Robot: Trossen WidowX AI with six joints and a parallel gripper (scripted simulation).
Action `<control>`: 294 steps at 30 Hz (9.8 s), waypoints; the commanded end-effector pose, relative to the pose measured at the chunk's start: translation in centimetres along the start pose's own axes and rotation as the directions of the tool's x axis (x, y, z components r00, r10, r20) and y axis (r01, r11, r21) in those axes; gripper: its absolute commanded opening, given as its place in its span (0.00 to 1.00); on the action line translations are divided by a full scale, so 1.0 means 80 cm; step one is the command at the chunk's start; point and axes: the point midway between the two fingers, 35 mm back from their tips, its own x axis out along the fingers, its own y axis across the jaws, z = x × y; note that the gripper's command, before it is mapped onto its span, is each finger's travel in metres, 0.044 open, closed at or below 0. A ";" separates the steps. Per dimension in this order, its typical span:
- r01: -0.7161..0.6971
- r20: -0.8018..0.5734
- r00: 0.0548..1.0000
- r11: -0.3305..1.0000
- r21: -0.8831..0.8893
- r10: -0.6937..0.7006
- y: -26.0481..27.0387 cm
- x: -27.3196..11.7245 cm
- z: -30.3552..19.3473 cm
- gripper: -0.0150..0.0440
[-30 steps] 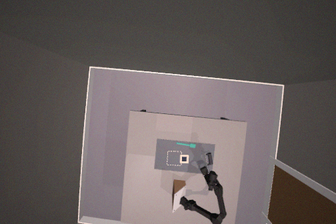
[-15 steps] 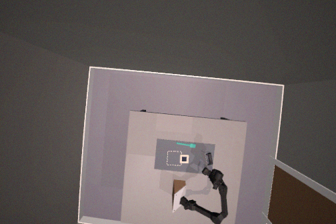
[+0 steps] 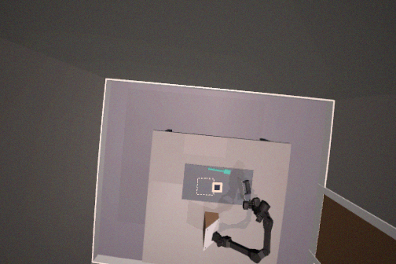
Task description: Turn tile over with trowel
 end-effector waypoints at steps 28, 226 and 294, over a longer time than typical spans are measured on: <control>-0.003 -0.008 1.000 0.967 -0.254 0.001 0.000 0.019 -0.004 0.42; -0.008 -0.008 1.000 0.970 -0.243 0.006 0.159 0.018 0.062 0.71; -0.009 -0.008 1.000 0.342 -0.940 0.005 0.159 0.028 0.062 0.47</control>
